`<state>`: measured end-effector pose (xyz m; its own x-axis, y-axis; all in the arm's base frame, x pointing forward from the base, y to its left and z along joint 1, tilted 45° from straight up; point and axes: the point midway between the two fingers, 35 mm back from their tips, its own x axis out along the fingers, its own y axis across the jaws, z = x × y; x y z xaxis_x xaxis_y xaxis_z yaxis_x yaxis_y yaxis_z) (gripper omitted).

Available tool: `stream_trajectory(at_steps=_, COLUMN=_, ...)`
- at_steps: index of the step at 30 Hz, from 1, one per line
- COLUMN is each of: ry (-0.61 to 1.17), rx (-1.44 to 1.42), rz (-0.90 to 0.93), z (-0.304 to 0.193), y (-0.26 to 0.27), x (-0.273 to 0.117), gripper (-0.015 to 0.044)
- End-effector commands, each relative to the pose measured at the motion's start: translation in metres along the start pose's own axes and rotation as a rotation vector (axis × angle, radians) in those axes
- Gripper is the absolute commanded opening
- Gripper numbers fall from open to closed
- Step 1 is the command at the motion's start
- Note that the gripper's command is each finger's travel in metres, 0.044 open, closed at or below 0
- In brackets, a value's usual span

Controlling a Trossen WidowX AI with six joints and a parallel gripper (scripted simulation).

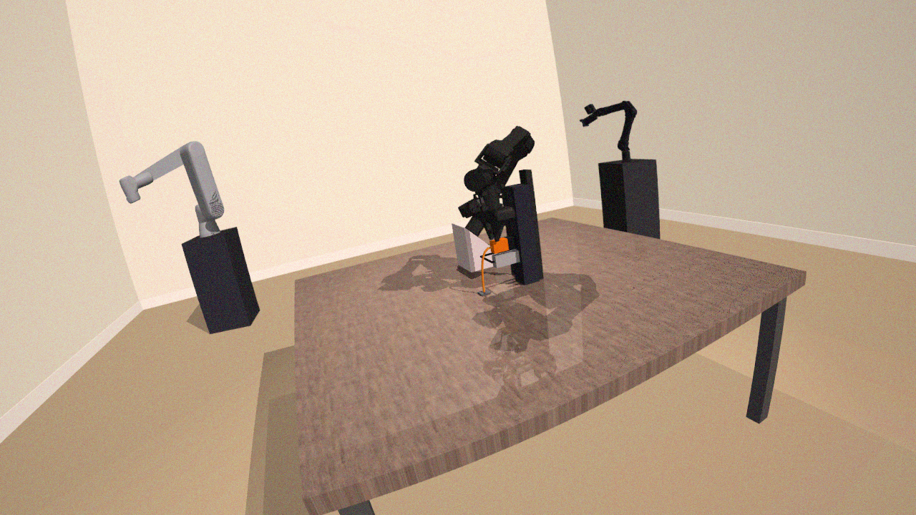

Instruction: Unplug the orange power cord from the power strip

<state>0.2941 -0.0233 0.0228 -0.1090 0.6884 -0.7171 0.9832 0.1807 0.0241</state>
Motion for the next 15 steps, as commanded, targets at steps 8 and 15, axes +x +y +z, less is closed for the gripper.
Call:
stream_trajectory(at_steps=8, ry=0.008, rx=0.01, rz=-0.002, z=-0.004, y=-0.002, x=0.007, gripper=0.016)
stream_trajectory(at_steps=15, ry=0.008, rx=0.01, rz=-0.002, z=-0.004, y=-0.002, x=0.013, gripper=0.016)
